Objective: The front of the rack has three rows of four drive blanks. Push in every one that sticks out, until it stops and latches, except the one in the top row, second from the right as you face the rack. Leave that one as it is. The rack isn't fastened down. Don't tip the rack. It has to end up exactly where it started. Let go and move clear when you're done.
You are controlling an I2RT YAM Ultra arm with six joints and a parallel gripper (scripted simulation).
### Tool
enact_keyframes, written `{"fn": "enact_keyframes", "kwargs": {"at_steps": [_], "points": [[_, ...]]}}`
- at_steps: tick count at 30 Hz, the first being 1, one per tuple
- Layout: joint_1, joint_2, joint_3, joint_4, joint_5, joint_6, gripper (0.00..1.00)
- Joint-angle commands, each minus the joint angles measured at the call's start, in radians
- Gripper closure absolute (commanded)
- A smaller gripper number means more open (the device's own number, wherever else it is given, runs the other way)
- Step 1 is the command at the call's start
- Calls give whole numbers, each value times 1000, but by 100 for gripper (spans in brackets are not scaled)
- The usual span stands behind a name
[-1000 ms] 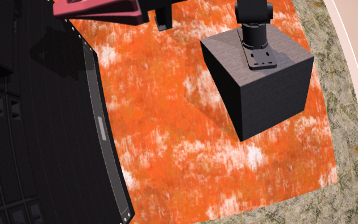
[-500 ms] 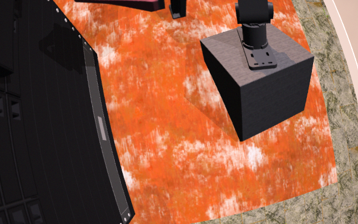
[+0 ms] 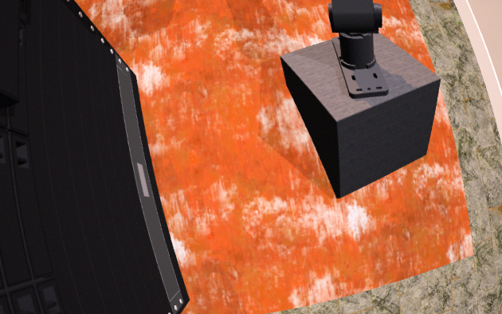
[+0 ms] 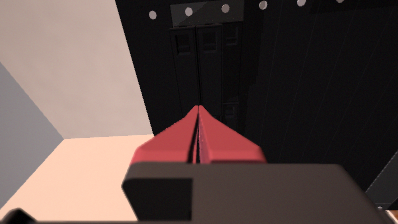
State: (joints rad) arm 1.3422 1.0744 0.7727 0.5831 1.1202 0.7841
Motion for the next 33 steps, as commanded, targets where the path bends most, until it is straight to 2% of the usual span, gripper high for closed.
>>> {"fn": "enact_keyframes", "kwargs": {"at_steps": [1,11,14,19,21,25,28,30,33], "points": [[-21,-68,5,-131,-52,1,100],[-36,-117,28,-241,-80,35,100],[-71,-69,38,-253,-108,49,100],[-198,4,83,-249,-230,78,100],[-198,4,83,-249,-230,78,100],[-273,68,130,-242,-308,91,100],[-281,77,139,-243,-317,93,100],[-263,45,139,-243,-320,90,100],[-265,46,140,-239,-321,88,100]]}}
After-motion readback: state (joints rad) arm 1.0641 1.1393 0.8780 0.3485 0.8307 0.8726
